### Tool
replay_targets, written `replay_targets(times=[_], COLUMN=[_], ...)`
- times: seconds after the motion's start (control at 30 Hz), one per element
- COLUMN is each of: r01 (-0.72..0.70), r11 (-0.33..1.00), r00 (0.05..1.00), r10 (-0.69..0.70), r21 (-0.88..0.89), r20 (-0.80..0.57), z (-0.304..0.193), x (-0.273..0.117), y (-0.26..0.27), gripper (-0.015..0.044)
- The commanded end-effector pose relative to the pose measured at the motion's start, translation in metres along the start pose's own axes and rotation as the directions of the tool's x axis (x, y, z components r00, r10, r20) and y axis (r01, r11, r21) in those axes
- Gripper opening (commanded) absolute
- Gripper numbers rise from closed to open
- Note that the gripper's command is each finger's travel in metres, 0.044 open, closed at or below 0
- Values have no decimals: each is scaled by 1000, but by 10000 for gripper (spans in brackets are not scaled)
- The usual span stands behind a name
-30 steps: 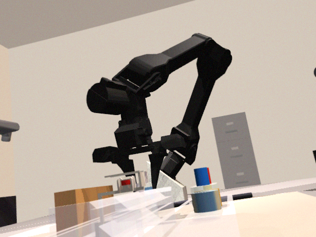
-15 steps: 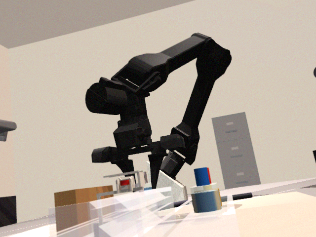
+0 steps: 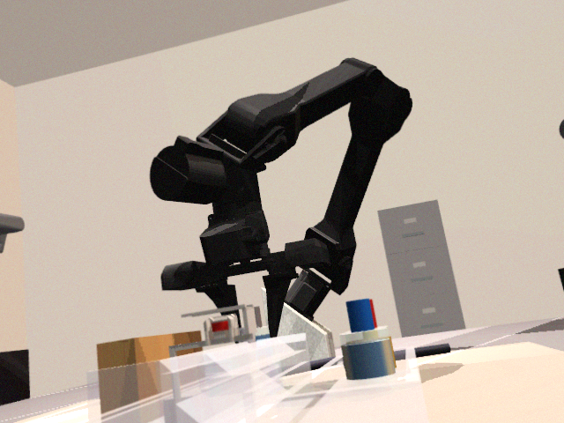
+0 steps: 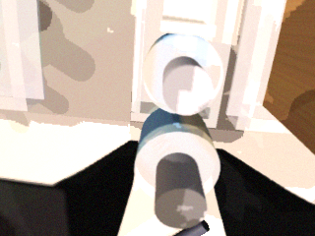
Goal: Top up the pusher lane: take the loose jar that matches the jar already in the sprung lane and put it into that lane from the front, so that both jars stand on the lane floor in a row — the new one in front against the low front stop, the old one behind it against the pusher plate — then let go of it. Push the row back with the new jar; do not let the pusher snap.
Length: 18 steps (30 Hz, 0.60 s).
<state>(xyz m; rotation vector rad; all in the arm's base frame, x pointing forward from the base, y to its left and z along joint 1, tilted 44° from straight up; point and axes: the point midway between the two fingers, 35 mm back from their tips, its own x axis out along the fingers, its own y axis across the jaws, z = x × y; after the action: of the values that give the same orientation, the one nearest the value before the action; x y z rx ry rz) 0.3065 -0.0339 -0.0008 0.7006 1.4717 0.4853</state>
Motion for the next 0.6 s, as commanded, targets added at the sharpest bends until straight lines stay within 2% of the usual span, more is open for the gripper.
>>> replay_targets(times=[0.0, 0.57], r01=[1, 1], r11=[1000, 1000], r00=[1000, 1000], r10=[-1, -1], r21=[-13, -13], r20=[23, 24], z=[9, 16], x=[-4, -5], y=[1, 1], gripper=[0, 0])
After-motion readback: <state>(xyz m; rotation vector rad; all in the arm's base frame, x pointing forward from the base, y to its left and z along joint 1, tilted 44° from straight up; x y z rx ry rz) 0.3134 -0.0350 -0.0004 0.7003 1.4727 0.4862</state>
